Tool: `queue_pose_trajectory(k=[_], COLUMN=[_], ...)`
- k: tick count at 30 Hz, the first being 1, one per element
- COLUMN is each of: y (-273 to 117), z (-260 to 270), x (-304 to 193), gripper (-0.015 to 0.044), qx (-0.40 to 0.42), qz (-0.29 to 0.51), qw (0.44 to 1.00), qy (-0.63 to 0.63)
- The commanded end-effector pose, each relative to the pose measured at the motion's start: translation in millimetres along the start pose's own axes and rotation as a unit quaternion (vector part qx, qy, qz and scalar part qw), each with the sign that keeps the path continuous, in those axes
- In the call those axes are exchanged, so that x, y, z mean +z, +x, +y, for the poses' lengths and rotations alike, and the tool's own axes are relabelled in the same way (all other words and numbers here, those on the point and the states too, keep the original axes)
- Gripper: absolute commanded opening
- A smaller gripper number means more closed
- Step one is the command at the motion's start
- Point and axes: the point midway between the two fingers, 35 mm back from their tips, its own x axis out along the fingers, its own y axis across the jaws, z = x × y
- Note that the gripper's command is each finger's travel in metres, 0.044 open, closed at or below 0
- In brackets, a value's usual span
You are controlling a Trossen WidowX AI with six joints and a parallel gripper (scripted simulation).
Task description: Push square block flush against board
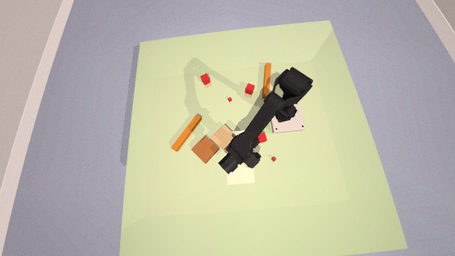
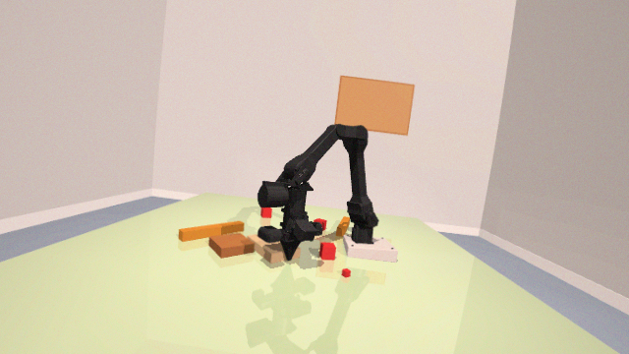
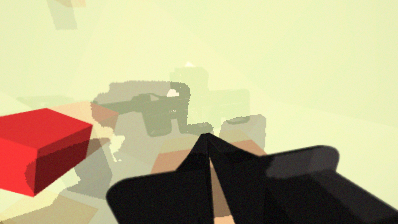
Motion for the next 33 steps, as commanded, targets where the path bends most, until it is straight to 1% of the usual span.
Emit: queue_pose_trajectory(k=[1,33], y=[0.2,-0.1], z=[-0.1,0.5], x=[-5.9,-29.3], gripper=[0.0,0.0], qx=[0.0,0.0], qz=[0.004,0.005], qw=[1.0,1.0], qy=[0.001,0.001])
